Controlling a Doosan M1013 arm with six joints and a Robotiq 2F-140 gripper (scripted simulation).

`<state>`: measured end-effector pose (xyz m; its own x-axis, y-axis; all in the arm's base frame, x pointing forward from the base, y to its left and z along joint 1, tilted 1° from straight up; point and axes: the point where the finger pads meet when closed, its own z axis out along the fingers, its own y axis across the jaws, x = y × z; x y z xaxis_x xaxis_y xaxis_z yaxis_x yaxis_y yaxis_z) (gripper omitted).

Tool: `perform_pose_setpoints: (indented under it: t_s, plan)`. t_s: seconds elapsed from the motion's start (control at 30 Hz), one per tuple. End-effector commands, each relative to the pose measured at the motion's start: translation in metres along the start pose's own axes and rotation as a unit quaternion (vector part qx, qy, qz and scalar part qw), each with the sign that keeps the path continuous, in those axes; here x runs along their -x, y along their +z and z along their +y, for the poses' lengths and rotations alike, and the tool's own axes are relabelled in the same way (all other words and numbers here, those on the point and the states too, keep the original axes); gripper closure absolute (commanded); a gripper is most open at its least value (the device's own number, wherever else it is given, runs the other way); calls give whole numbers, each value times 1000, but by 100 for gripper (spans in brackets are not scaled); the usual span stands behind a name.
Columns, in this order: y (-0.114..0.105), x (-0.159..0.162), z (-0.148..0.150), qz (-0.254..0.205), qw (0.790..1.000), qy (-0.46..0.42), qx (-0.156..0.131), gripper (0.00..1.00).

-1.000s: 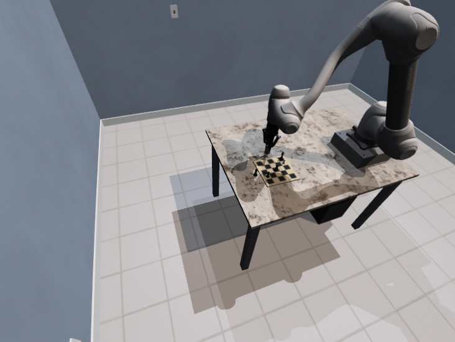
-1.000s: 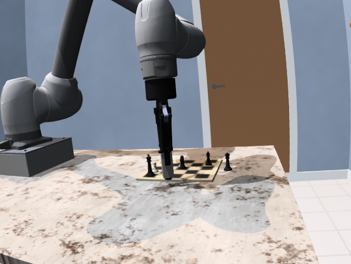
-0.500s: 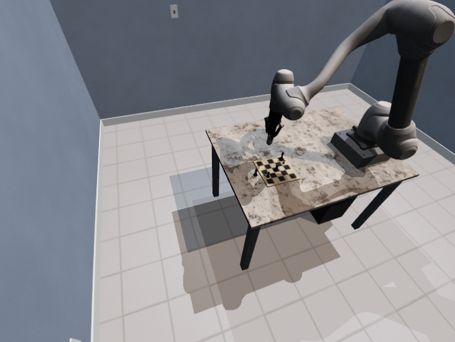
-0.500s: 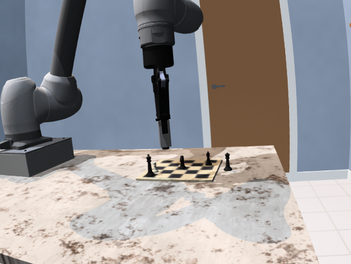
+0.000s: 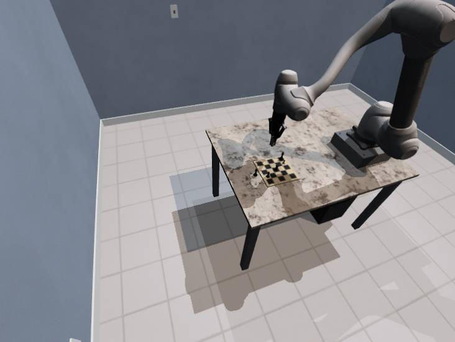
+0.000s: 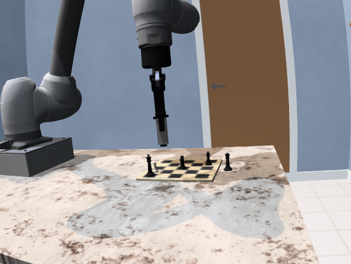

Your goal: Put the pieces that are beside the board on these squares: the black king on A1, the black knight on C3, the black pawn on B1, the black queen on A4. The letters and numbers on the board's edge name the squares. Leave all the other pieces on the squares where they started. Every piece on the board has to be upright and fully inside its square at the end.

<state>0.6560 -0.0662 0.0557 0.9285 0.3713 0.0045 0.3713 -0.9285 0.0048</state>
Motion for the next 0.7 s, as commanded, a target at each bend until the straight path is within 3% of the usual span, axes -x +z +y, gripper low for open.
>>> perform_pose_setpoints:
  t_s: [0.0,0.67]
  plan:
    - [-4,10,-45,0,990,139,4,100]
    - [-2,11,-49,0,987,160,4,100]
